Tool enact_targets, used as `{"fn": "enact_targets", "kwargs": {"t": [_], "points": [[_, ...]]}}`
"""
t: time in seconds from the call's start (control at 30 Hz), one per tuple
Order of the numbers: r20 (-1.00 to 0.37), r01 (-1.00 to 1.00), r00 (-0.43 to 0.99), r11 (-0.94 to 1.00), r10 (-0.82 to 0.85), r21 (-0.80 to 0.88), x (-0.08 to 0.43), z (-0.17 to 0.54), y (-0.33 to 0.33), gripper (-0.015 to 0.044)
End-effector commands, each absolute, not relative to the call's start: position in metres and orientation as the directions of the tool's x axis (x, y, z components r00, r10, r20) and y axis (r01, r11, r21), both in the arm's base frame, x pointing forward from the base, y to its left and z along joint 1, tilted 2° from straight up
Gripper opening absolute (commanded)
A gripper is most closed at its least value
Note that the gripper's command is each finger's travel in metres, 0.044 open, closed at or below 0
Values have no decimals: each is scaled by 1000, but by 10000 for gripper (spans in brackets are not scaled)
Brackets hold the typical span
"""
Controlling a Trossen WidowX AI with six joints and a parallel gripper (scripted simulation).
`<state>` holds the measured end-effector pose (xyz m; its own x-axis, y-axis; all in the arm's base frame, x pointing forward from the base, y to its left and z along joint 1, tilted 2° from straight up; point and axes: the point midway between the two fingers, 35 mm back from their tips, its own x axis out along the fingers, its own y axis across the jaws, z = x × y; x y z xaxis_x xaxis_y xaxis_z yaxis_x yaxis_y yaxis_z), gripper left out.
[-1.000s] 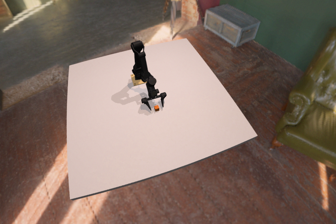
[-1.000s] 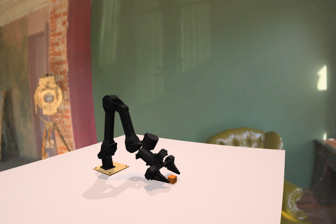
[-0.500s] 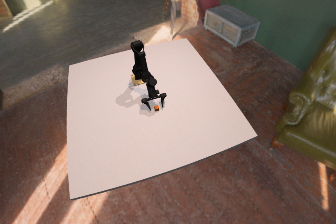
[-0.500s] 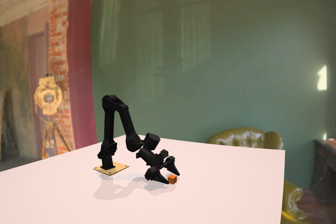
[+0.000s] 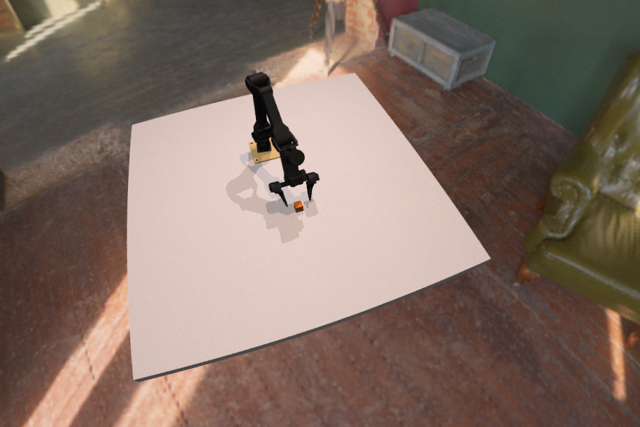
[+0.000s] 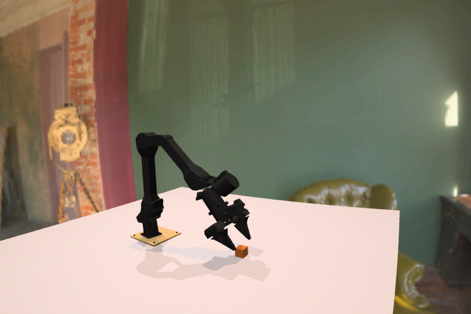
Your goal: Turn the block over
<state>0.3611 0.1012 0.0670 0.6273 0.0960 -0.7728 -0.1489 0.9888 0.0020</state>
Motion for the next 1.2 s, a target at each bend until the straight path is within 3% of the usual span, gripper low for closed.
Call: {"fn": "enact_targets", "kwargs": {"t": [0.0, 0.37, 0.9, 1.17], "points": [[-861, -140, 500, 990, 92, 24, 341, 110, 96, 440], [-871, -140, 483, 990, 89, 23, 343, 111, 96, 440], [-999, -141, 34, 990, 28, 23, 375, 130, 101, 440], [-1000, -140, 14, 990, 26, 23, 377, 113, 101, 440]]}}
